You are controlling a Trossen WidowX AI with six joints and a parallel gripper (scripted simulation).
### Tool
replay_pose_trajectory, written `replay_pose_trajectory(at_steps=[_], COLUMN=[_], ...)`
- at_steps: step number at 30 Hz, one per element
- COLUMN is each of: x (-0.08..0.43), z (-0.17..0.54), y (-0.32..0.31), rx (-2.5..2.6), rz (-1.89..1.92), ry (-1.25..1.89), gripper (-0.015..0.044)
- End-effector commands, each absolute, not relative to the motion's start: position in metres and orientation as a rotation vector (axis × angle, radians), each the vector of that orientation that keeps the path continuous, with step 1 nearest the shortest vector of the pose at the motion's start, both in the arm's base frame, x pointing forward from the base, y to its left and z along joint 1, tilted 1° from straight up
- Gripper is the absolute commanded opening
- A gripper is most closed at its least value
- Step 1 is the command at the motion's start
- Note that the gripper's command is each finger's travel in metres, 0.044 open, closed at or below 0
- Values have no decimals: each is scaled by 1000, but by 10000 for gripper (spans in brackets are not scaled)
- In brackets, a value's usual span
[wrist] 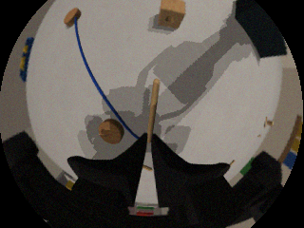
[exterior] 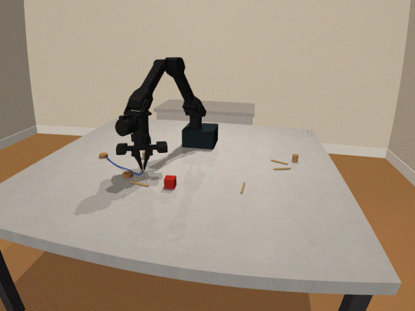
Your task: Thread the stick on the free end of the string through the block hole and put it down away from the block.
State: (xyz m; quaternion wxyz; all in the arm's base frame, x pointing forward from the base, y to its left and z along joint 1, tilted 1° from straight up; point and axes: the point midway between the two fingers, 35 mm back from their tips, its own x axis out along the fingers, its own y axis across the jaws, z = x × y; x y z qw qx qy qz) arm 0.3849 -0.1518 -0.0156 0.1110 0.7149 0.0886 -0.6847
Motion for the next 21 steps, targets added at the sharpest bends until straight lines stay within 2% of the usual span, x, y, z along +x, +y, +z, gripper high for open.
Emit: replay_pose_trajectory(at_steps=[1,21], x=[381,364], z=[-18,-22], y=[-149,-152], rx=[2103,2100], rz=[-2012,-2015], ry=[257,257], gripper=[0,0])
